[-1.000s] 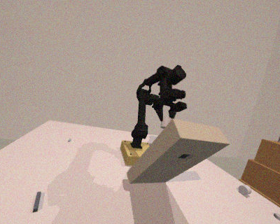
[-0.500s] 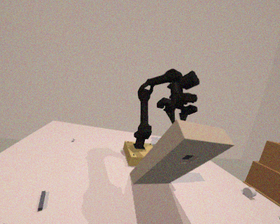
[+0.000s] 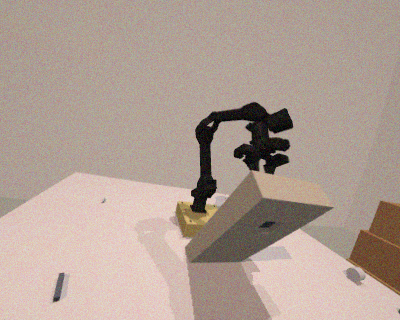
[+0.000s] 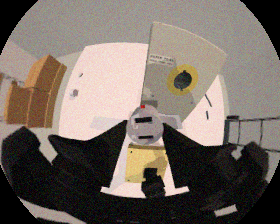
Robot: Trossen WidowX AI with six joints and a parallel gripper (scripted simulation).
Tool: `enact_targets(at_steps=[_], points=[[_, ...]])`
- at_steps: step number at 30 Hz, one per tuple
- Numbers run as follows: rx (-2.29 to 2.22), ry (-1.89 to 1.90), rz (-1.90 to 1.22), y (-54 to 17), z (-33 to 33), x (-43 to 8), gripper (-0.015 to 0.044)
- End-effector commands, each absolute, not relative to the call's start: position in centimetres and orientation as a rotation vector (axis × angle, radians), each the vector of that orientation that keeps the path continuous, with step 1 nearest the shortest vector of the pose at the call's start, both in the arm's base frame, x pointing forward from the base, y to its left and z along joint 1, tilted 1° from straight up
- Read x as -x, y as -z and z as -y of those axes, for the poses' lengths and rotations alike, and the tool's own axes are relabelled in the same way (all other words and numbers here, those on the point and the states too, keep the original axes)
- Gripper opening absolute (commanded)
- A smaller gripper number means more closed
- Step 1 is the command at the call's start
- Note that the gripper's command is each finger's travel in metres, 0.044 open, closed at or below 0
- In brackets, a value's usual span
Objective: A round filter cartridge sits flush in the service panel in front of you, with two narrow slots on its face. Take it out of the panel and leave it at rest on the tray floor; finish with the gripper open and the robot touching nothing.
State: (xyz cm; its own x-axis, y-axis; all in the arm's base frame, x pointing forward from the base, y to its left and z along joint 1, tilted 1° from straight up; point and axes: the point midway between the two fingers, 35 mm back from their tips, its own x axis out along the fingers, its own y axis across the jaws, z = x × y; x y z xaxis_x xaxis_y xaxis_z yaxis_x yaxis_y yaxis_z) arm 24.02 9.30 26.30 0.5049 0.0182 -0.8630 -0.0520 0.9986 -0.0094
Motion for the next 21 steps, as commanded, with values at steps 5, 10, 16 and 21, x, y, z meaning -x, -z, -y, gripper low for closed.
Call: enact_targets(at_steps=[5, 10, 16, 21], points=[[0.139, -0.235, -1.039, -25.9, -13.0, -22.5, 0.0], [0.213, -0.364, -1.032, -25.6, -15.3, -21.2, 0.0], [0.302, -0.518, -1.016, -25.3, -17.9, -19.3, 0.0], [0.375, -0.646, -0.998, -25.0, -19.9, -17.4, 0.0]])
